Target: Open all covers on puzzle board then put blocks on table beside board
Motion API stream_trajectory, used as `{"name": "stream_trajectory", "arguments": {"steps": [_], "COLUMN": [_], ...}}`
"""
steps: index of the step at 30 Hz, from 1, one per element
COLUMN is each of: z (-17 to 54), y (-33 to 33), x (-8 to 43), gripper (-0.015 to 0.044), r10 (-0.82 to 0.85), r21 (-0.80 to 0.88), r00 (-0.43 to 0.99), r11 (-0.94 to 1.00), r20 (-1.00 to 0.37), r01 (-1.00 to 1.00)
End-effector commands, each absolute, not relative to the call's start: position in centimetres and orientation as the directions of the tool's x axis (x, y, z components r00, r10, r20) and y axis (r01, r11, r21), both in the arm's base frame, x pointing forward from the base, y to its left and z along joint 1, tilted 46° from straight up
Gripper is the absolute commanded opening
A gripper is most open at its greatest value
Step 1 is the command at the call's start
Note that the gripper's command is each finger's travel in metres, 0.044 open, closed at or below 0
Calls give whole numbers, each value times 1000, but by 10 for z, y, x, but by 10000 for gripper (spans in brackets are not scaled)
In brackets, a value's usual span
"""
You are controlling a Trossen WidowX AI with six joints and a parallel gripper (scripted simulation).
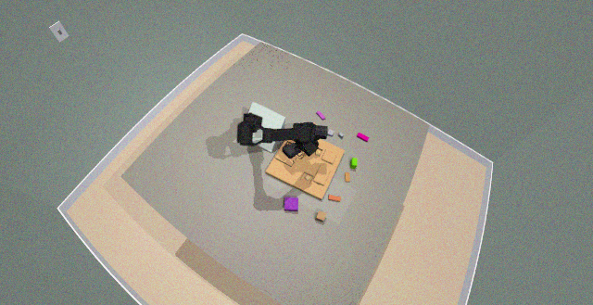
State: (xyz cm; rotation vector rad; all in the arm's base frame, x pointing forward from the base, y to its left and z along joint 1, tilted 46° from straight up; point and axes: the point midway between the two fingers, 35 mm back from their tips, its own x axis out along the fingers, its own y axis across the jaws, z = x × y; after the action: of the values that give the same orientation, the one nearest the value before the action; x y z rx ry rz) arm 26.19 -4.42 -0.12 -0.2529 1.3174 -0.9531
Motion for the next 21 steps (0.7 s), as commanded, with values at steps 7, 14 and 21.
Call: {"name": "stream_trajectory", "arguments": {"steps": [7, 14, 21], "z": [-6, -7, -12], "y": [-51, -52, -56], "x": [260, 260, 260], "gripper": [144, 144, 144], "r10": [-713, -713, -713], "r21": [-657, -657, -657], "r00": [-54, -54, -54], "r11": [612, 611, 611], "r20": [-699, -699, -699], "r01": [441, 441, 441]}}
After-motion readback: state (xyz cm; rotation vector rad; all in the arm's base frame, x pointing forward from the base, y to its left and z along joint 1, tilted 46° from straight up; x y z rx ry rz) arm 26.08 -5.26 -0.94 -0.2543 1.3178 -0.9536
